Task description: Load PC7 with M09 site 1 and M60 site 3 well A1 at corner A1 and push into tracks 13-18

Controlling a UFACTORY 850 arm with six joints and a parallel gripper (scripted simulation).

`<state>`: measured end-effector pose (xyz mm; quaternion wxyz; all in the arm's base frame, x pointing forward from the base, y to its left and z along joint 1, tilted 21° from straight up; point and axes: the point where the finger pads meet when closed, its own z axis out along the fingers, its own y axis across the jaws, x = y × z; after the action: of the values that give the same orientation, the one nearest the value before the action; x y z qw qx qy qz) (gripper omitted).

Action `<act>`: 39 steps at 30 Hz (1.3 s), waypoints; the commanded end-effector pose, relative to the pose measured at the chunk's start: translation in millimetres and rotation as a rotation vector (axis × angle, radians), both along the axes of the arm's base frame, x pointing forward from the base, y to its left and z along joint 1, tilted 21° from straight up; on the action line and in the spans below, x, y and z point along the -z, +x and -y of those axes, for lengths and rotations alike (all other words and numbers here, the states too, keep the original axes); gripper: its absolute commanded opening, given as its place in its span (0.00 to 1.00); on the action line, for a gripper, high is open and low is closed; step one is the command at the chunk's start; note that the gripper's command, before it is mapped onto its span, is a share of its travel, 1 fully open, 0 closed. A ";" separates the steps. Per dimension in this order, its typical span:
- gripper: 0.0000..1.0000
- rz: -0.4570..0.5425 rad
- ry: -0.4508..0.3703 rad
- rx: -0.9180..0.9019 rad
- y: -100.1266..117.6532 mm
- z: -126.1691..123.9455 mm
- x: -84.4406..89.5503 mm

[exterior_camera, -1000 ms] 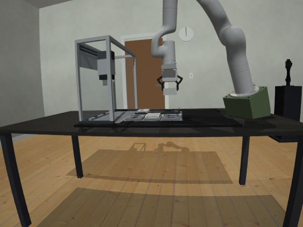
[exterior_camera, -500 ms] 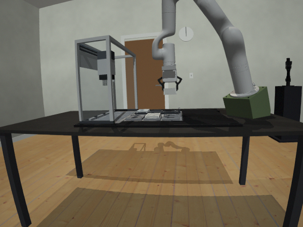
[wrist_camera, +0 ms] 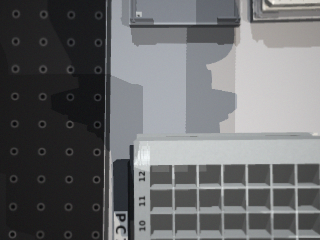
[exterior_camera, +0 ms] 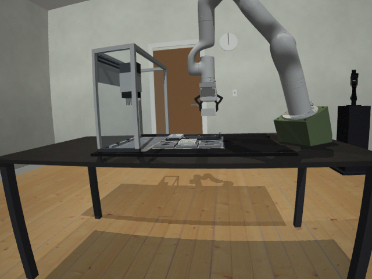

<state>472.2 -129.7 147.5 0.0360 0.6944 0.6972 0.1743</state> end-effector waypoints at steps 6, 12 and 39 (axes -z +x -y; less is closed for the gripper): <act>0.00 0.003 0.001 -0.001 2.6 17.8 3.1; 0.00 0.003 0.001 -0.001 2.6 17.8 3.1; 0.00 0.003 0.001 -0.001 9.0 13.6 23.3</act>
<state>478.7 -144.2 129.3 0.0350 0.6941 0.6975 0.1746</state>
